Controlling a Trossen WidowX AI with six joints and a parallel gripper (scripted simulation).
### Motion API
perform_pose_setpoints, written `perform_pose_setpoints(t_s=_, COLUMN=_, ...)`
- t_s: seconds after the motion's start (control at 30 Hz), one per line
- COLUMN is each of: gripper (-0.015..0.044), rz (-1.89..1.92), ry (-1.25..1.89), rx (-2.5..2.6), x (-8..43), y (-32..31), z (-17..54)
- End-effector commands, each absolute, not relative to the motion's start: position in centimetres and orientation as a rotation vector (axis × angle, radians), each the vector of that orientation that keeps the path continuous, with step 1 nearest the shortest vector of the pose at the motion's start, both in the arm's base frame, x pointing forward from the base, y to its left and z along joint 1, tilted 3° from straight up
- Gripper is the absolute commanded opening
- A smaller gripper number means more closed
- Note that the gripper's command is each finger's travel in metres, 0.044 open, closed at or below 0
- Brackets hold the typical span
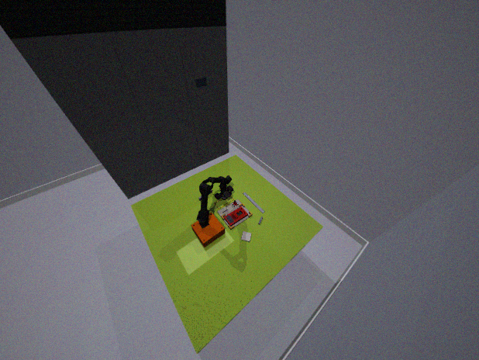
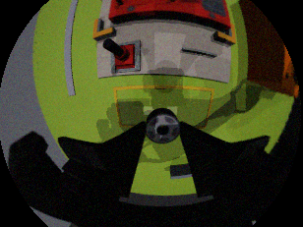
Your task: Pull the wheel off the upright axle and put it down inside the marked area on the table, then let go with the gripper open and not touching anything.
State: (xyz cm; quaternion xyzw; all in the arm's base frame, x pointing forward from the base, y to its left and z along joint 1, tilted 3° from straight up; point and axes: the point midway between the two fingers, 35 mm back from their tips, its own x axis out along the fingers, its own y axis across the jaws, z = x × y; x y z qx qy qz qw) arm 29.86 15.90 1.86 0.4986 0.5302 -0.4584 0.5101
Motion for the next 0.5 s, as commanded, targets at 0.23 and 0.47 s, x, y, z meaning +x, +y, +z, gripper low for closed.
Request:
perform_pose_setpoints(t_s=0.23, gripper=0.0026, rz=-1.127, ry=1.286, rx=1.181, x=29.2, y=15.8, z=-2.6)
perform_pose_setpoints(t_s=0.47, gripper=0.021, rz=-1.127, ry=1.286, rx=1.181, x=29.2, y=15.8, z=-2.6)
